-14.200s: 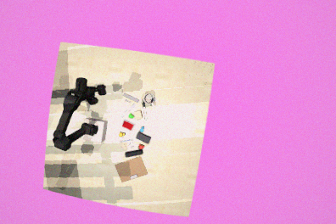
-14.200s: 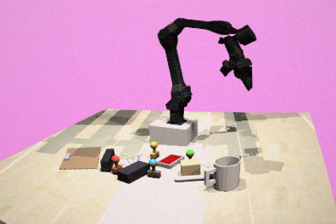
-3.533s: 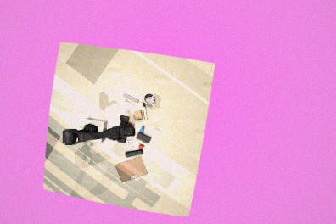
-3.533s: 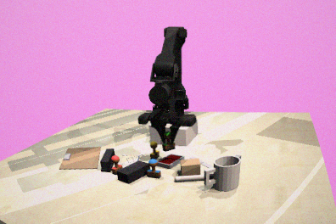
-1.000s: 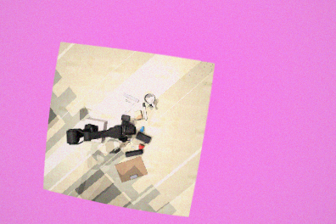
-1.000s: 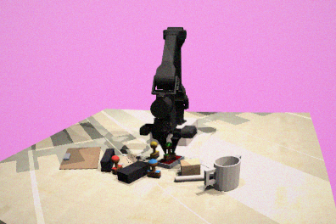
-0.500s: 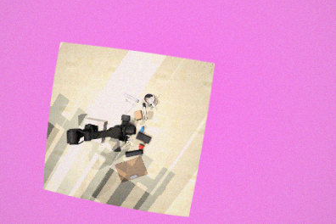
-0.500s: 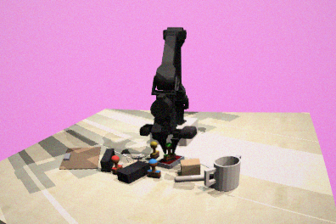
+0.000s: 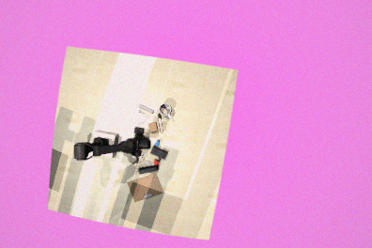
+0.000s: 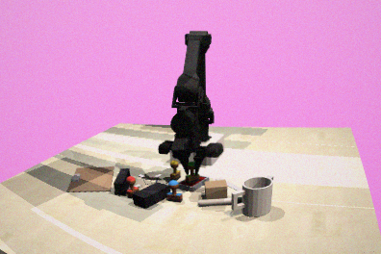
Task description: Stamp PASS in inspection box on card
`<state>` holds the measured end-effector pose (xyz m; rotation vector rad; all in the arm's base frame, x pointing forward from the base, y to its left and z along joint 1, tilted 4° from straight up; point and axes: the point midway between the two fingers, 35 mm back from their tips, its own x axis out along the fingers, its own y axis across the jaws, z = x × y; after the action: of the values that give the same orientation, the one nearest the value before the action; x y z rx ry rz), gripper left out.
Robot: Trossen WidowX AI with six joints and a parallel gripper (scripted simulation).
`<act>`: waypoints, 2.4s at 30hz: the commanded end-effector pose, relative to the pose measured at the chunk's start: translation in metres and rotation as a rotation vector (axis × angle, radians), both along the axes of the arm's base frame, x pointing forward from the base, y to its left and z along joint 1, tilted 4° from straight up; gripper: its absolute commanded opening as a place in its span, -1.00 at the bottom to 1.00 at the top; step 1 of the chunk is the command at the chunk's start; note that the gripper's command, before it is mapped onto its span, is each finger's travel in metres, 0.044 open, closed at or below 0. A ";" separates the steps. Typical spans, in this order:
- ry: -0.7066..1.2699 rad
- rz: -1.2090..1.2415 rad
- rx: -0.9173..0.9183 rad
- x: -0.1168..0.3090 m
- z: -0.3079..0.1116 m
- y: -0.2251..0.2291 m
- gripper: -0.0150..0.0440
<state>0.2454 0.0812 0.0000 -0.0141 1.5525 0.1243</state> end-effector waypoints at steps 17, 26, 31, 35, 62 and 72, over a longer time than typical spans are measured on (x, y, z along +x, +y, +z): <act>0.003 -0.001 0.003 -0.001 -0.003 0.001 -0.49; 0.003 -0.001 0.003 -0.001 -0.003 0.001 -0.49; 0.003 -0.001 0.003 -0.001 -0.003 0.001 -0.49; 0.003 -0.001 0.003 -0.001 -0.003 0.001 -0.49; 0.003 -0.001 0.003 -0.001 0.001 0.000 -0.49; 0.003 -0.001 0.003 -0.001 0.006 0.000 -0.49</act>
<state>0.2436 0.0803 0.0031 -0.0140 1.5594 0.1220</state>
